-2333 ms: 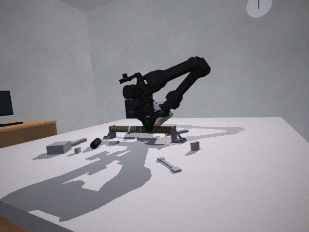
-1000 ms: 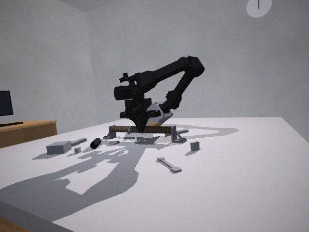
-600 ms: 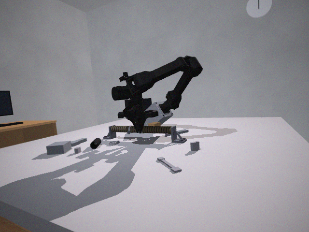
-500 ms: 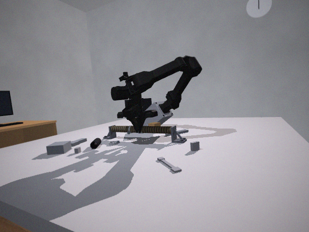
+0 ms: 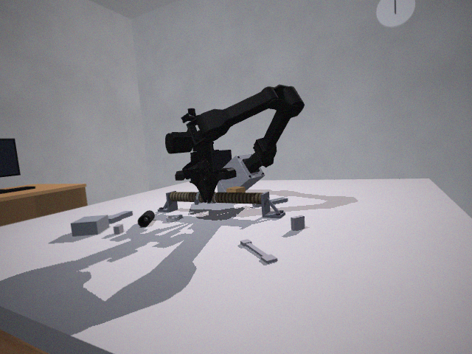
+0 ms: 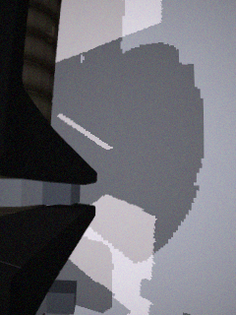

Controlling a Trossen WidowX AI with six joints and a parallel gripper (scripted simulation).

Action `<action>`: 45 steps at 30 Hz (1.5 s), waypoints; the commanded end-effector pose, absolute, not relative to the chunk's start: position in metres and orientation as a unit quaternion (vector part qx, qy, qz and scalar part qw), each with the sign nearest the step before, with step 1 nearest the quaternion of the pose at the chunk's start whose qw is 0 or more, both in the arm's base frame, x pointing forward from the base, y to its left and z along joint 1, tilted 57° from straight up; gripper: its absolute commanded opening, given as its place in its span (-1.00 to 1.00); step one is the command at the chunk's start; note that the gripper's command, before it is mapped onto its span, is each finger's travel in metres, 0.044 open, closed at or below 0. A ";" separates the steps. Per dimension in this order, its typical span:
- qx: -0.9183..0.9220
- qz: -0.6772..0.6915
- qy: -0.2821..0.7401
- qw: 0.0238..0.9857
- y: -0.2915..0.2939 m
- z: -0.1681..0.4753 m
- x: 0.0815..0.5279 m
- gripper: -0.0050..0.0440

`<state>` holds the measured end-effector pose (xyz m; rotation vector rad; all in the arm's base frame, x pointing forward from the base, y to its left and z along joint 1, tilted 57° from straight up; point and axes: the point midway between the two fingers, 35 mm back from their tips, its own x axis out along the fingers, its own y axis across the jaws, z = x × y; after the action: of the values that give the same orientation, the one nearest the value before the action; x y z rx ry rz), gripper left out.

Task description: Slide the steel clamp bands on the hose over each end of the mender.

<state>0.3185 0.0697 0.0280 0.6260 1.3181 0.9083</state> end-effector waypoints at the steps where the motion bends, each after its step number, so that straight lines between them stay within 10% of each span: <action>1: 0.276 0.398 0.582 0.653 0.066 0.022 0.320 -0.80; 29: 0.276 0.398 0.582 0.653 0.056 0.007 0.324 -0.80; 33: 0.277 0.399 0.582 0.652 0.057 0.008 0.323 -0.43; 45: 0.277 0.399 0.582 0.652 0.057 0.008 0.323 -0.43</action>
<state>0.3234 0.0572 0.0082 0.6281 1.3206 0.9060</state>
